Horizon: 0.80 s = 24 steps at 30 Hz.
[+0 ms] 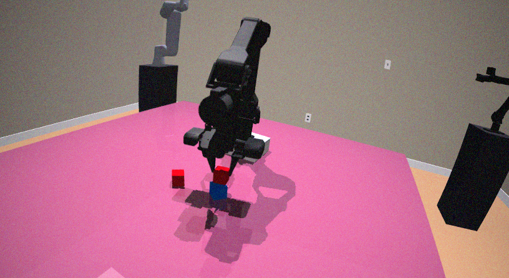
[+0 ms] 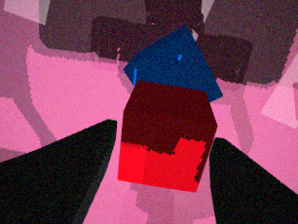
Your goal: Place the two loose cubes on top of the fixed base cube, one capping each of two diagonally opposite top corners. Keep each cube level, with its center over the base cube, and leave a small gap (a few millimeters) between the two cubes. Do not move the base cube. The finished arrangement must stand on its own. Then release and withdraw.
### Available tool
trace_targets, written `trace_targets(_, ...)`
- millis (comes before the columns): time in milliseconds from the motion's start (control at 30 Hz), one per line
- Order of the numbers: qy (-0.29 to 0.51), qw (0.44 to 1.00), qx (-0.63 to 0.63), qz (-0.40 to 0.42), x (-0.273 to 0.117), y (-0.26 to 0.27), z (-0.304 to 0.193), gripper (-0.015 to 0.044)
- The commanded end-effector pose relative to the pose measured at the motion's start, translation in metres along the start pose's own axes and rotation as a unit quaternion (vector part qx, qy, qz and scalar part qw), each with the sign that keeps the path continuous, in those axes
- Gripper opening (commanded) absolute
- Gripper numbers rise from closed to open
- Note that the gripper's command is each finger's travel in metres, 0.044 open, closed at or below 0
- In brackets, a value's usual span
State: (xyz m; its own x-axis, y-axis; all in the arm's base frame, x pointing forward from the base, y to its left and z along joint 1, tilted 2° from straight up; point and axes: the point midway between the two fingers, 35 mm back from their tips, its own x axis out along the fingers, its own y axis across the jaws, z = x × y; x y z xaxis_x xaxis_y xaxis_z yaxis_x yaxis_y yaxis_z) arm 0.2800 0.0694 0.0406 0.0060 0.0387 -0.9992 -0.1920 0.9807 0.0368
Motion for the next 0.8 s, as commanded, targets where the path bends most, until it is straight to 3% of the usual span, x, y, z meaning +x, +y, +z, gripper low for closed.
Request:
trace_targets(0, -0.003, 1.000, 0.000, 0.000, -0.008, 0.000, 0.001, 0.0205)
trace_targets(533, -0.003, 1.000, 0.000, 0.000, -0.029, 0.000, 0.001, 0.0205)
trace_targets(600, -0.002, 1.000, -0.008, 0.000, -0.028, -0.005, 0.002, 0.0258)
trace_targets(767, -0.002, 0.997, -0.081, -0.001, -0.042, -0.040, 0.009, 0.0265)
